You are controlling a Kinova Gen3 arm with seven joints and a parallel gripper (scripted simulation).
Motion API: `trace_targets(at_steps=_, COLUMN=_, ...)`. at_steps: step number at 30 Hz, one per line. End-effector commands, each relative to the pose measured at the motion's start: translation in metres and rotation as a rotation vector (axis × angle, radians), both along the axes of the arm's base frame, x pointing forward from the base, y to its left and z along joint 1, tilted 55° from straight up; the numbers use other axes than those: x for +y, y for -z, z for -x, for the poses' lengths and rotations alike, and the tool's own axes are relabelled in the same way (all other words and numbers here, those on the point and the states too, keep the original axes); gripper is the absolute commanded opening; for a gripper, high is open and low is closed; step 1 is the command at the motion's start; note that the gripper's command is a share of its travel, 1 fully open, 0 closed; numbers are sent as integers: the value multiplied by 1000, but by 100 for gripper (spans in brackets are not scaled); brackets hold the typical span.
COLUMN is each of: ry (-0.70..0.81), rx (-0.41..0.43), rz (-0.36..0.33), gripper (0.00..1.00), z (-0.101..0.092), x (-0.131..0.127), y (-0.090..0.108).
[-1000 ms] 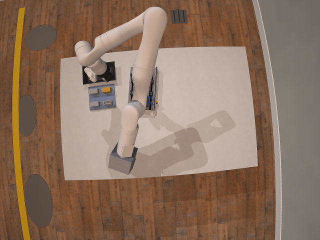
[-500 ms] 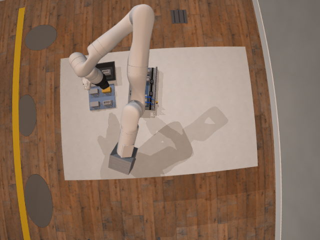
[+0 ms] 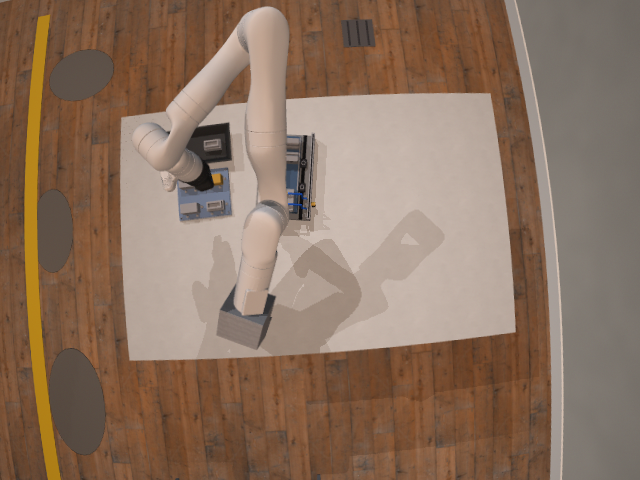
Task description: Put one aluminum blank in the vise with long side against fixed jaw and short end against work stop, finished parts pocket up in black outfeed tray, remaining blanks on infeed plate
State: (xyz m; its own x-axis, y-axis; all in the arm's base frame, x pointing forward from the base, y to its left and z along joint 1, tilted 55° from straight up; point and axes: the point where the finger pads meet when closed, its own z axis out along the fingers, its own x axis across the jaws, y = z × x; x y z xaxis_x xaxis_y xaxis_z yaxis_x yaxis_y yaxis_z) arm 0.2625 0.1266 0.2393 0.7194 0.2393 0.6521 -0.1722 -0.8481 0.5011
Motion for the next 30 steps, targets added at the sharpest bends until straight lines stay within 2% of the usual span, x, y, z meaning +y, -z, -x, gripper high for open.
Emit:
trace_targets(at_steps=1, ry=-4, rx=-3, rz=-2, gripper=0, z=4, x=3, y=7)
trace_targets(at_steps=19, ry=58, rx=-65, rz=-104, gripper=0, z=15, x=7, y=24)
trace_targets(at_steps=30, ry=76, rx=-81, rz=-135, gripper=0, z=19, x=8, y=28)
